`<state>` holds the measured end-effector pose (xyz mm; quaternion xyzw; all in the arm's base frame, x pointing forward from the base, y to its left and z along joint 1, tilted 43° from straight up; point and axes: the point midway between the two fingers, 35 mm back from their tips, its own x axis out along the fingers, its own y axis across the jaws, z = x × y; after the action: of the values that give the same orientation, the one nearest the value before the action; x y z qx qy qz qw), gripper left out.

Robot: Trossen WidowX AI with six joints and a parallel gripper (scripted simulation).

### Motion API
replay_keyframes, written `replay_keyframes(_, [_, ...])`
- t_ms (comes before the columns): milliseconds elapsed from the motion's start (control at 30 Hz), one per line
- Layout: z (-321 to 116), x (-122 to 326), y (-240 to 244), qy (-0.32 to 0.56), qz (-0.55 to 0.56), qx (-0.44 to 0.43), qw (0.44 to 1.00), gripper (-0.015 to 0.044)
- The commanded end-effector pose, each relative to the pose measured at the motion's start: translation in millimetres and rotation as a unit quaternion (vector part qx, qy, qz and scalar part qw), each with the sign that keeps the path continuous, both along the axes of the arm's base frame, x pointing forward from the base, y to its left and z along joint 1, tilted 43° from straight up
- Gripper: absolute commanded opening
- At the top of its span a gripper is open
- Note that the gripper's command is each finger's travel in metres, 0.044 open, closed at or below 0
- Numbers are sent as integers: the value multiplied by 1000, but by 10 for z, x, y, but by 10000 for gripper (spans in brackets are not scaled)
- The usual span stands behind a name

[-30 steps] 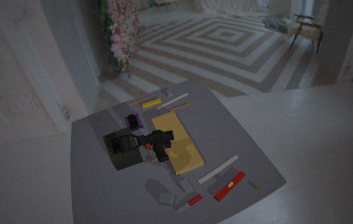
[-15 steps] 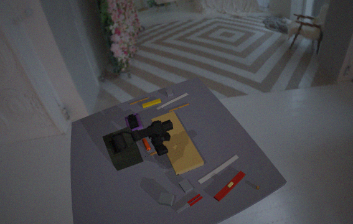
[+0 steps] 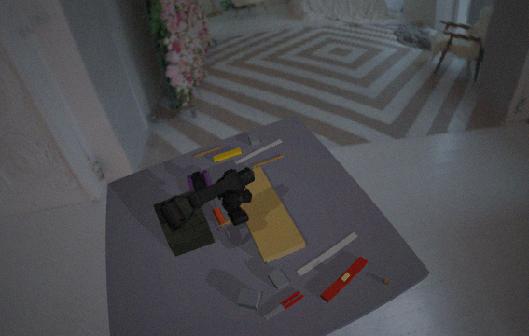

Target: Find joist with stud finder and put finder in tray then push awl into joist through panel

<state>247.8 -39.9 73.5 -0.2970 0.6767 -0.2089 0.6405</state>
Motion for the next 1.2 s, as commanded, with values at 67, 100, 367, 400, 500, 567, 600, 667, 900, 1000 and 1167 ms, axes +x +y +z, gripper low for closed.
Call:
replay_keyframes(67, [-67,42,53,65,35,54,996,0])
replay_keyframes(100, [-80,50,66,77,43,67,994,0])
replay_keyframes(367, [-150,135,177,156,113,166,967,0])
replay_keyframes(400, [-156,148,192,164,123,179,962,0])
replay_keyframes(500, [-170,188,237,185,153,216,946,0])
replay_keyframes(567, [-176,217,269,196,176,241,934,0])
replay_keyframes(600, [-178,233,285,201,187,254,928,0])
replay_keyframes(667, [-179,265,316,209,210,278,914,0])
replay_keyframes(900, [-162,392,423,222,295,358,857,0])
replay_keyframes(1000, [-144,453,465,220,333,389,830,0])
replay_keyframes(1167, [-101,564,528,206,398,433,782,0])
